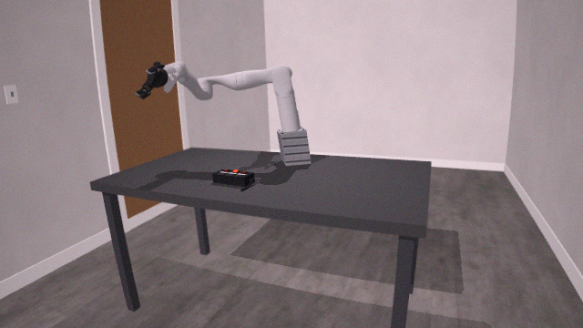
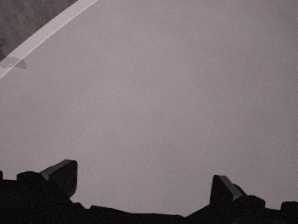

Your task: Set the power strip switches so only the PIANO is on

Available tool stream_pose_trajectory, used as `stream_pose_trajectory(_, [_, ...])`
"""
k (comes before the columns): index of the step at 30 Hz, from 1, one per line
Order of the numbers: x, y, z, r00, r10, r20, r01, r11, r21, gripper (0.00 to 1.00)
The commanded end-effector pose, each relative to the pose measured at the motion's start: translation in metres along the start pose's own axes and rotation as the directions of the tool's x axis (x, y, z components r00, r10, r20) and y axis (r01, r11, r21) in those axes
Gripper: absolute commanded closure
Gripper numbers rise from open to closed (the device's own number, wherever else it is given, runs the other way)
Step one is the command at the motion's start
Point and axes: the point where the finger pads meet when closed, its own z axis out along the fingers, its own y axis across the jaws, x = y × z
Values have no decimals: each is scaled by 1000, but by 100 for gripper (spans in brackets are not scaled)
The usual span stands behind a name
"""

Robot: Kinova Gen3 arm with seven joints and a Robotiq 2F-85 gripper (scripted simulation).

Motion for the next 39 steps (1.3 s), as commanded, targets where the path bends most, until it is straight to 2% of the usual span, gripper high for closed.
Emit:
stream_pose_trajectory(1, [0, 4, 1, 1000, -4, -1, 4, 1000, -4, 0])
stream_pose_trajectory(3, [0, 4, 1, 1000, -4, -1, 4, 1000, -4, 0])
stream_pose_trajectory(4, [20, 3, 11, 999, -10, -48, 10, 1000, 10, 0])
stream_pose_trajectory(11, [20, 3, 11, 999, -10, -48, 10, 1000, 10, 0])
stream_pose_trajectory(12, [40, 1, 20, 995, -16, -94, 18, 1000, 24, 0])
stream_pose_trajectory(20, [40, 1, 20, 995, -16, -94, 18, 1000, 24, 0])
stream_pose_trajectory(21, [60, 0, 28, 990, -21, -141, 27, 999, 38, 0])
stream_pose_trajectory(28, [60, 0, 28, 990, -21, -141, 27, 999, 38, 0])
stream_pose_trajectory(29, [80, -2, 35, 982, -27, -188, 38, 998, 53, 0])
stream_pose_trajectory(37, [80, -2, 35, 982, -27, -188, 38, 998, 53, 0])
stream_pose_trajectory(38, [100, -4, 41, 971, -32, -235, 49, 997, 67, 0])
stream_pose_trajectory(39, [100, -4, 41, 971, -32, -235, 49, 997, 67, 0])
